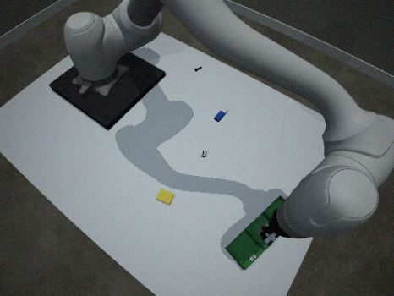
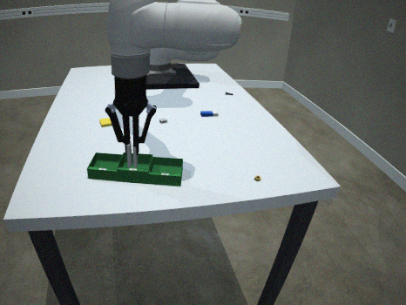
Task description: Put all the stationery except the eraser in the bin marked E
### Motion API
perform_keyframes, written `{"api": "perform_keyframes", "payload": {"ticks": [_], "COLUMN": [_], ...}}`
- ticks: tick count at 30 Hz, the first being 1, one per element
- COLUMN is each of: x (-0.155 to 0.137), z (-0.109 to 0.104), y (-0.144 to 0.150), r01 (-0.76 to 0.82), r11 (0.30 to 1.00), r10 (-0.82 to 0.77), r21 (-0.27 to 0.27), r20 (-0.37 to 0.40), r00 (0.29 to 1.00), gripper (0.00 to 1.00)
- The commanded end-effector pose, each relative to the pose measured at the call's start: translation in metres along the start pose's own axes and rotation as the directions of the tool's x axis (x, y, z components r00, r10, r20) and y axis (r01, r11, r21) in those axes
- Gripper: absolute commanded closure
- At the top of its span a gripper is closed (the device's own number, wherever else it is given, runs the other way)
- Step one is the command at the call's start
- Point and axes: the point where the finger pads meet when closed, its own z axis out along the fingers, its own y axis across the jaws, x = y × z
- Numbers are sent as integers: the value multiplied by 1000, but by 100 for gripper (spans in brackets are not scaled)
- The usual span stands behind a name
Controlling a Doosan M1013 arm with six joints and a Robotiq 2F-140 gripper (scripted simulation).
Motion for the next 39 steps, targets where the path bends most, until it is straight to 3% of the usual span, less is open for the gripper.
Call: {"api": "perform_keyframes", "payload": {"ticks": [1, 19, 39], "x": [0, 0, 6], "z": [-4, -40, -40], "y": [0, 0, -84], "r01": [0, 0, 0], "r11": [1000, 1000, 1000], "r10": [0, 0, 0], "r21": [0, 0, 0], "r20": [0, 0, 0], "r00": [1000, 1000, 1000], "gripper": [85, 85, 85]}}
